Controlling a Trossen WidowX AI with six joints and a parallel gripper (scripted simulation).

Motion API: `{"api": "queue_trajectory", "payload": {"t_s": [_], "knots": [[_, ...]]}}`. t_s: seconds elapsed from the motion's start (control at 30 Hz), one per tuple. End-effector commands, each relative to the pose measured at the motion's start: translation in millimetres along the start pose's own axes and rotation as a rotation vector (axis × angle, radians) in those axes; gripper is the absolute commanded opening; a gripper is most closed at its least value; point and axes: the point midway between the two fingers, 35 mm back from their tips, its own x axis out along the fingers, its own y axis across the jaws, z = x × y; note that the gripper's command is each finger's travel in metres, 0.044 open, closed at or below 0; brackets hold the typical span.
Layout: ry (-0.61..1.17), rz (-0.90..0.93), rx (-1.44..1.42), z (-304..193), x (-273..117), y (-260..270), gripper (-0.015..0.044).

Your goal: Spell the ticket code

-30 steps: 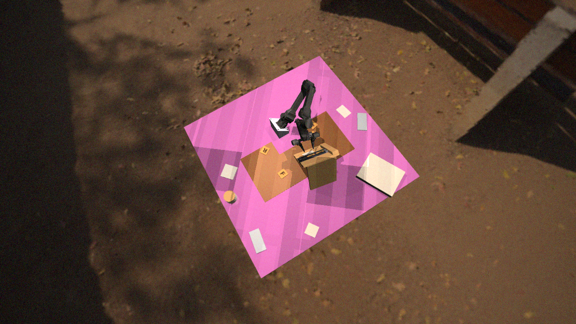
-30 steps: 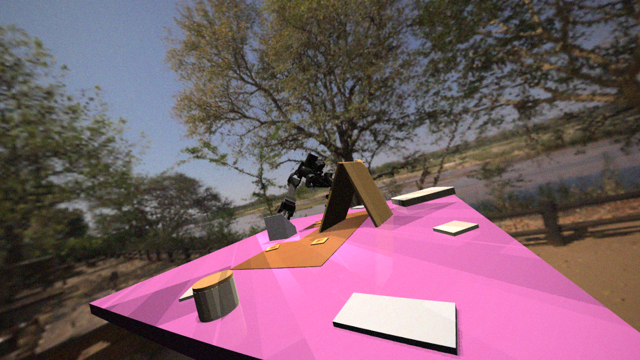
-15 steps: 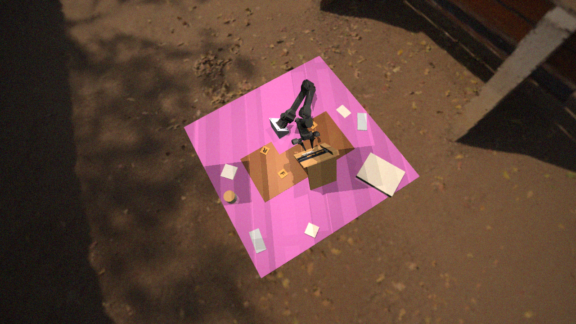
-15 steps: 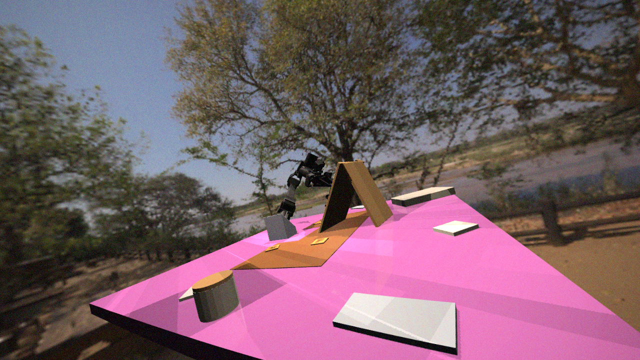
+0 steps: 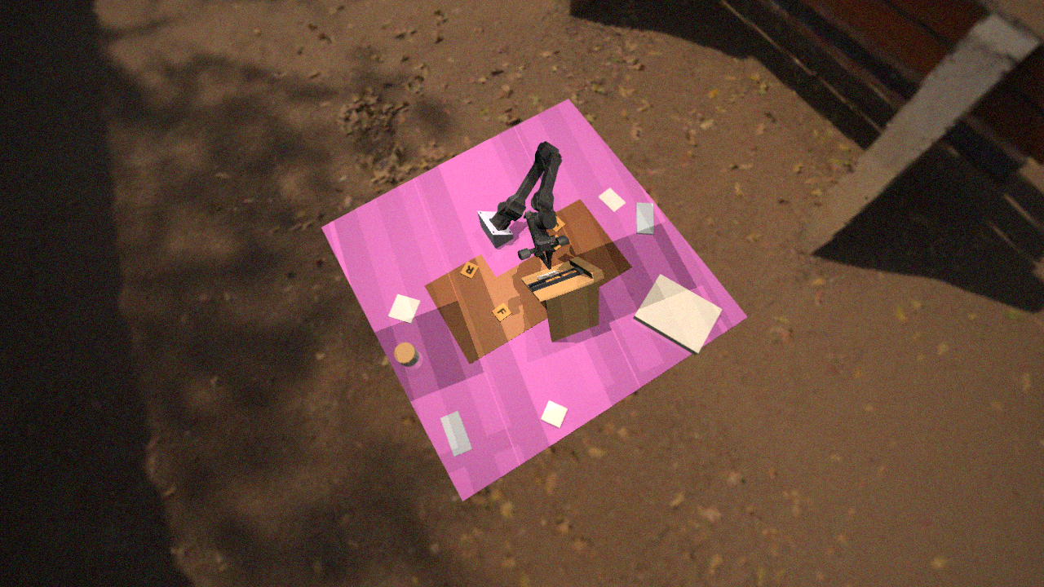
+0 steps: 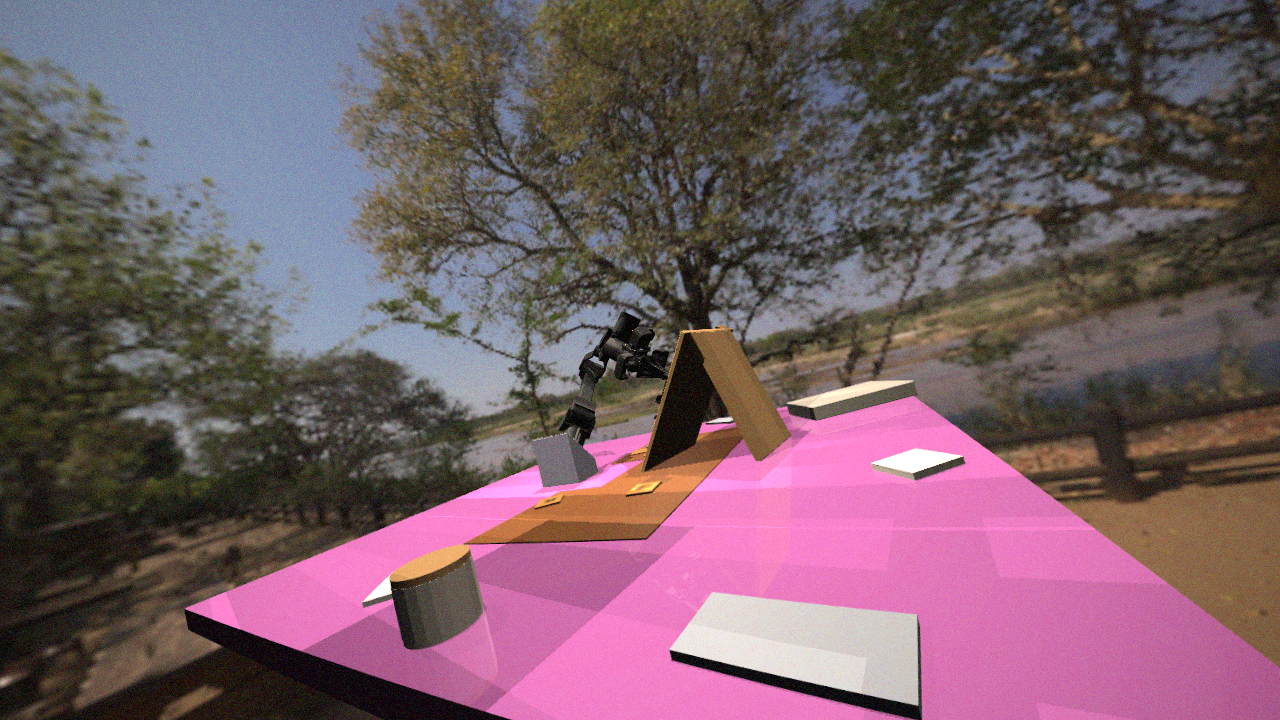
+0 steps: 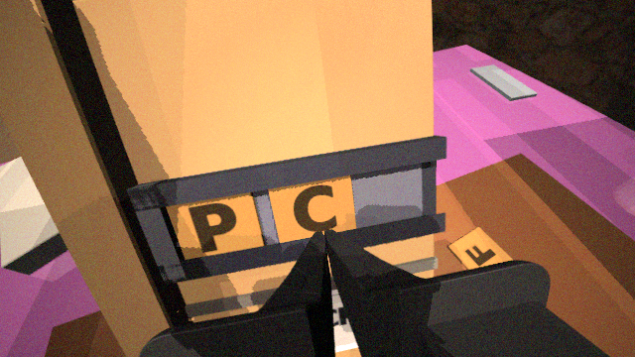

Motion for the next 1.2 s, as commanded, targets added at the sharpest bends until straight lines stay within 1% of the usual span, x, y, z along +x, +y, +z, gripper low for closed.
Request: {"api": "queue_trajectory", "payload": {"t_s": [0.0, 0.3, 0.57, 0.63, 1.17], "knots": [[0.024, -0.01, -0.001, 1.4, 1.7, -1.9, 0.0], [0.364, -0.07, -0.018, 15.6, 16.1, -22.2, 0.0], [0.668, -0.009, -0.015, 21.2, 18.8, -32.7, 0.0], [0.691, 0.001, -0.013, 21.7, 18.7, -33.2, 0.0], [0.691, 0.002, -0.013, 20.9, 24.5, -33.1, 0.0]]}}
